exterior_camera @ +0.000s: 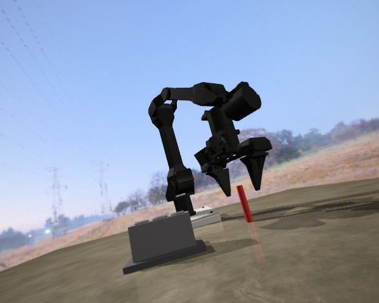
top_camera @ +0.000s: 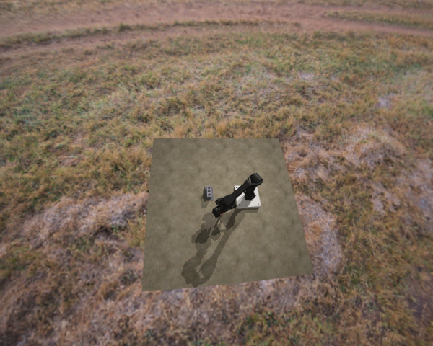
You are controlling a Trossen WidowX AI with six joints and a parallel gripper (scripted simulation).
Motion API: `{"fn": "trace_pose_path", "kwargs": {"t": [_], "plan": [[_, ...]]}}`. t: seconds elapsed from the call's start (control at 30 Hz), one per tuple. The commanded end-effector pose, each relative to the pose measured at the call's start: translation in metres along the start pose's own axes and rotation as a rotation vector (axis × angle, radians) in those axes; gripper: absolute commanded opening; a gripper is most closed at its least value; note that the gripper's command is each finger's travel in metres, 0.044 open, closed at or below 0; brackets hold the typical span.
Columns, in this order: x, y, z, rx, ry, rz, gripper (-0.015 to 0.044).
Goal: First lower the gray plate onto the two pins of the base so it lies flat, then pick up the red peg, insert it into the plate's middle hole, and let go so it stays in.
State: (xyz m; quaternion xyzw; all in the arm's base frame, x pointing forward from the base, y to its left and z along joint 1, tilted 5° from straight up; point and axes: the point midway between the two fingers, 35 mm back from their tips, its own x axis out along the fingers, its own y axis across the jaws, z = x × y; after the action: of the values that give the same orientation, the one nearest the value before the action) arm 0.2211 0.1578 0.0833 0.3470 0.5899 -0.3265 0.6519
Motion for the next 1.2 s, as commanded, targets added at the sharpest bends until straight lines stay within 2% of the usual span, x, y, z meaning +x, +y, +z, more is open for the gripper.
{"fn": "trace_pose_path", "kwargs": {"t": [0.0, 0.33, 0.83, 1.07, 1.17], "plan": [[0.007, 0.0, 0.001, -0.004, -0.004, -0.003, 0.044], [0.021, -0.002, 0.001, -0.004, -0.004, -0.003, 0.044], [0.021, -0.002, 0.001, -0.004, -0.004, -0.003, 0.0046], [0.021, -0.002, 0.001, -0.004, -0.004, -0.003, 0.0], [0.019, -0.001, 0.001, -0.004, -0.004, -0.003, 0.0]]}}
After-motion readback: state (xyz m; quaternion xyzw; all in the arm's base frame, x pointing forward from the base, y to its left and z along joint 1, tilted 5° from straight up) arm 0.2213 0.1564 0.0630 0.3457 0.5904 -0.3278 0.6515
